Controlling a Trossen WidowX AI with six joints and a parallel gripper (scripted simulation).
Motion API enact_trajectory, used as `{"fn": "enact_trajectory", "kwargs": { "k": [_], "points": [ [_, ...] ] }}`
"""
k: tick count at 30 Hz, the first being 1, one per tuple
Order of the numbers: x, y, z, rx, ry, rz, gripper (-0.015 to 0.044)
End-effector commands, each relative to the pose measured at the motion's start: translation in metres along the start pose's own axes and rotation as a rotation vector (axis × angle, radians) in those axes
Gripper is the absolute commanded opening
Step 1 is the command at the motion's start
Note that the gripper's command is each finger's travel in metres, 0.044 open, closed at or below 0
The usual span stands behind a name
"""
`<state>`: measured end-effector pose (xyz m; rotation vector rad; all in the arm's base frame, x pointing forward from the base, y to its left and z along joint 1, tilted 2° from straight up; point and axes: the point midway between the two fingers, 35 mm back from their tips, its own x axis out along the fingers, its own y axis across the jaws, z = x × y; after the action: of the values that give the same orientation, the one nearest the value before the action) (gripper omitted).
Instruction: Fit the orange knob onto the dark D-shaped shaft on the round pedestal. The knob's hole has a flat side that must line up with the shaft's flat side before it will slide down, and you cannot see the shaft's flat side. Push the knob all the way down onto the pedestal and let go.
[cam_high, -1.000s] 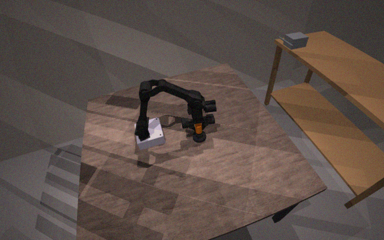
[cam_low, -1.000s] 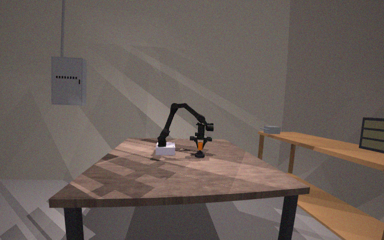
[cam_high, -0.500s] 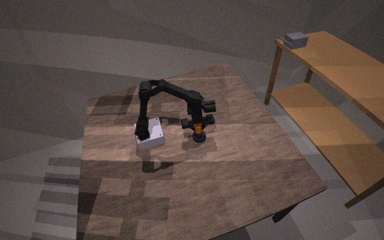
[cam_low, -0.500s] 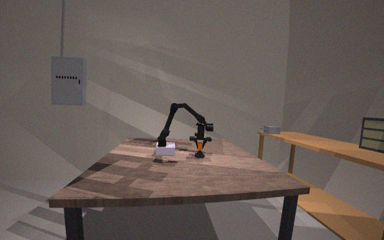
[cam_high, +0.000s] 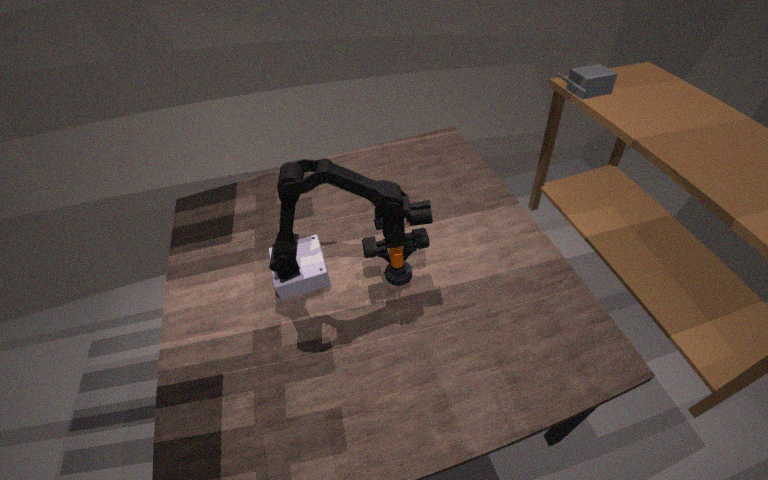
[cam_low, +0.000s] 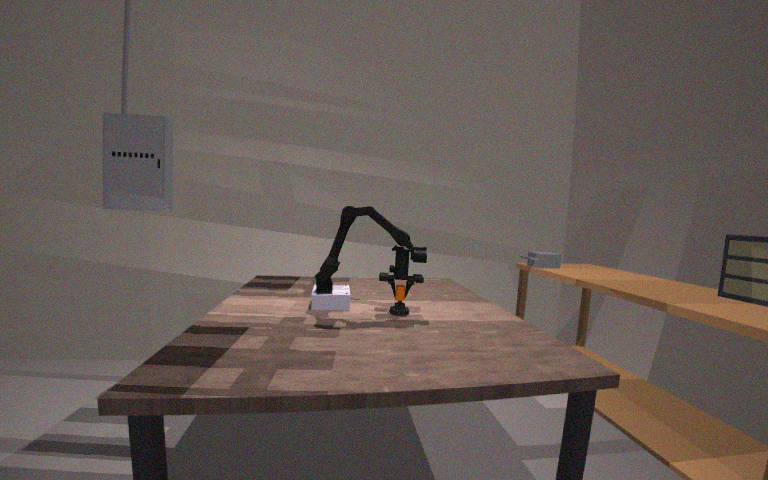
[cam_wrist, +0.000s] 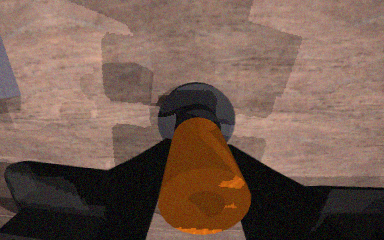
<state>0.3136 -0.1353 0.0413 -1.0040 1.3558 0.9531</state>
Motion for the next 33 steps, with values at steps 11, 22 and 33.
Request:
{"fn": "enact_trajectory", "kwargs": {
  "k": [11, 22, 33],
  "points": [
    [-0.0016, -0.0020, -0.0003, -0.213, 0.002, -0.003, 0.0000],
    [0.0013, -0.0001, -0.0003, -0.213, 0.002, -0.002, 0.0000],
    [0.0011, -0.0013, -0.0006, -0.213, 0.002, -0.003, 0.0000]
  ]
}}
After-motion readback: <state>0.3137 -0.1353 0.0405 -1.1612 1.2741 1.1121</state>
